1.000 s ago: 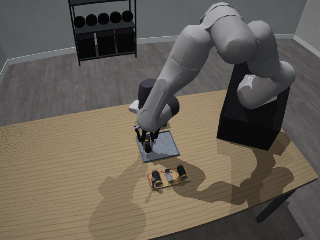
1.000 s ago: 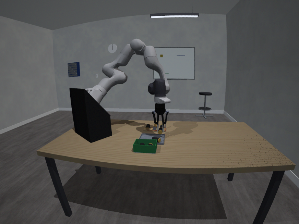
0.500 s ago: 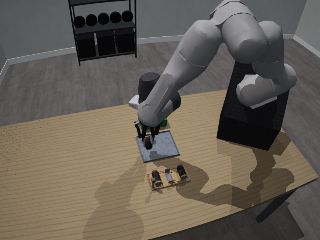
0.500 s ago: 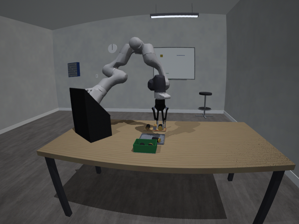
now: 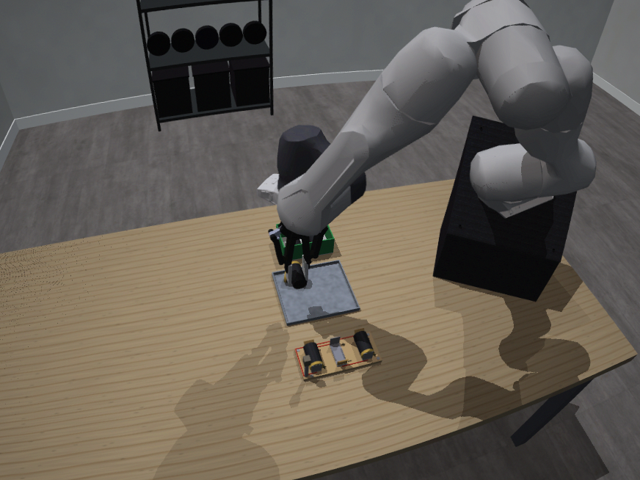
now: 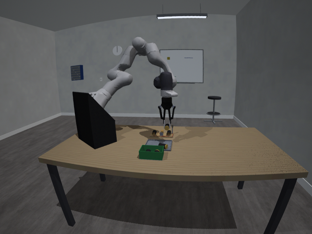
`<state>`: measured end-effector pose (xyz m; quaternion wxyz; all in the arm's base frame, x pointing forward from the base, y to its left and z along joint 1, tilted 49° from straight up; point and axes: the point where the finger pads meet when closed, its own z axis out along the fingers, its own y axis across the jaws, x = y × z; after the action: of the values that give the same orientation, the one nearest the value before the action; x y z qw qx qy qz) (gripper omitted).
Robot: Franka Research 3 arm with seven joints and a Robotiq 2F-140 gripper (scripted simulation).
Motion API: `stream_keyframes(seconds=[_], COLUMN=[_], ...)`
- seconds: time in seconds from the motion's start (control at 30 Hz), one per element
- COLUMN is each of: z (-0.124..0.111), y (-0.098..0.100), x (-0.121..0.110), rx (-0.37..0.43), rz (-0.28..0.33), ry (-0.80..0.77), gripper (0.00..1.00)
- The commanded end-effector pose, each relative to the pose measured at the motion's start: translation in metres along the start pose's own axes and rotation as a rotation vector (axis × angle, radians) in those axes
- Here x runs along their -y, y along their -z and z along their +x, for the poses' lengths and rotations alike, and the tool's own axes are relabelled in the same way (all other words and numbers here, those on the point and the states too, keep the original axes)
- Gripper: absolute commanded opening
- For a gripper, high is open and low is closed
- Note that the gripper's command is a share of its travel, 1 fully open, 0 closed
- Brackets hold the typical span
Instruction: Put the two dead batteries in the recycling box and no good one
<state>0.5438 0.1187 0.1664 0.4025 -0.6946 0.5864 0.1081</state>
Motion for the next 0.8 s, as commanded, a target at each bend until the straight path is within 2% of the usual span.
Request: stream_keyframes(seconds=[0.0,0.1,0.17,0.33,0.47,0.57,0.77], z=[-0.019,-0.054,-0.054,-0.118,-0.155,-0.168,-0.170], y=[-0.002,-0.001,-0.001,0.000,0.000,0.000,0.000], x=[-0.009,-0.020,-0.020,-0.043,-0.055,-0.059,-0.060], rx=[0.010,0.010,0.010,0.010,0.010,0.010,0.010], rz=[-0.011,-0.011,-0.011,-0.011,-0.011,-0.011,-0.011], ry=[-0.011,-0.011,-0.011,-0.011,-0.011,-0.011,-0.011], gripper=[0.16,0.16,0.16,0.16,0.16,0.16,0.16])
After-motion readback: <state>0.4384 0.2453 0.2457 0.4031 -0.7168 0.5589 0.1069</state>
